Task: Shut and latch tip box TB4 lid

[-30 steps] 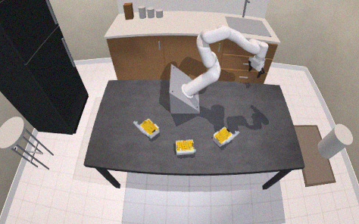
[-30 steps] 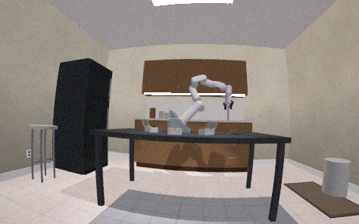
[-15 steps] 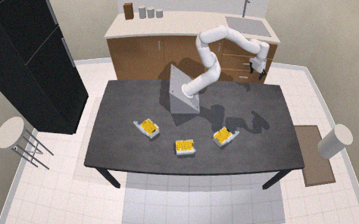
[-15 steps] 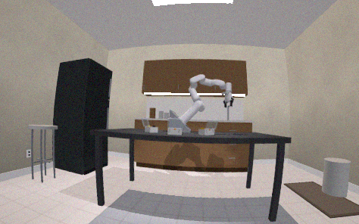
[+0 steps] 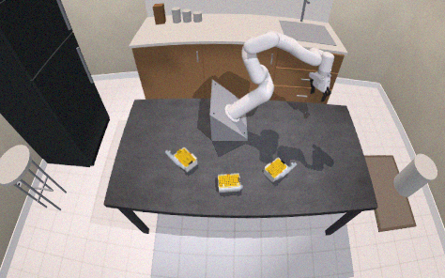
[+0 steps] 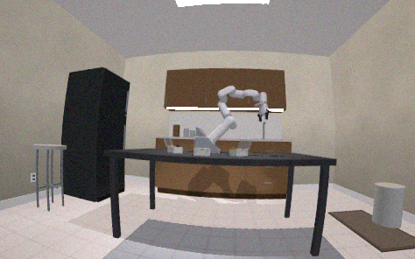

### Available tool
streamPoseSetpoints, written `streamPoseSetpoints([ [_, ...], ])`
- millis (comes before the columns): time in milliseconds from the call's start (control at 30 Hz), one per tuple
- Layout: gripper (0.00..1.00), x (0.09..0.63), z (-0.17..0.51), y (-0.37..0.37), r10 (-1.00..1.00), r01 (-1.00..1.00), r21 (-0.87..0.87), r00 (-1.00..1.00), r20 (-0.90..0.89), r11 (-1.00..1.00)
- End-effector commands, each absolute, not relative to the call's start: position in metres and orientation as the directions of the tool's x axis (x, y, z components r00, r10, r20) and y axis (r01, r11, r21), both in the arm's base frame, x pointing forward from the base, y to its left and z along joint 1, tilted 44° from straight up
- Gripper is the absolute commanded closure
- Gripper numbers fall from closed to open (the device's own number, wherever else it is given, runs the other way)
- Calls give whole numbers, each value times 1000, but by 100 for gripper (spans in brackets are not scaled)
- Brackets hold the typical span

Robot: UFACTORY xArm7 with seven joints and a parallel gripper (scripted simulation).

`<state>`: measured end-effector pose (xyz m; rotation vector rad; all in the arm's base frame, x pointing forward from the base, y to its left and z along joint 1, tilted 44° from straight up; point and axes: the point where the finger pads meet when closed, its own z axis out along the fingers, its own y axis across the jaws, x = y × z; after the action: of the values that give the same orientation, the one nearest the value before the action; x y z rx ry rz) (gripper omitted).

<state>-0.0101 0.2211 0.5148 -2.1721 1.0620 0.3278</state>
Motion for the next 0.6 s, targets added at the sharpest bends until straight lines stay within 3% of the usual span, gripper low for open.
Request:
streamPoseSetpoints([
  [0,0,11,518,211,-623,-787,-483,606,-494,-382],
  [567,0,69,517,180,-659,-809,-488,566,-495,-328],
])
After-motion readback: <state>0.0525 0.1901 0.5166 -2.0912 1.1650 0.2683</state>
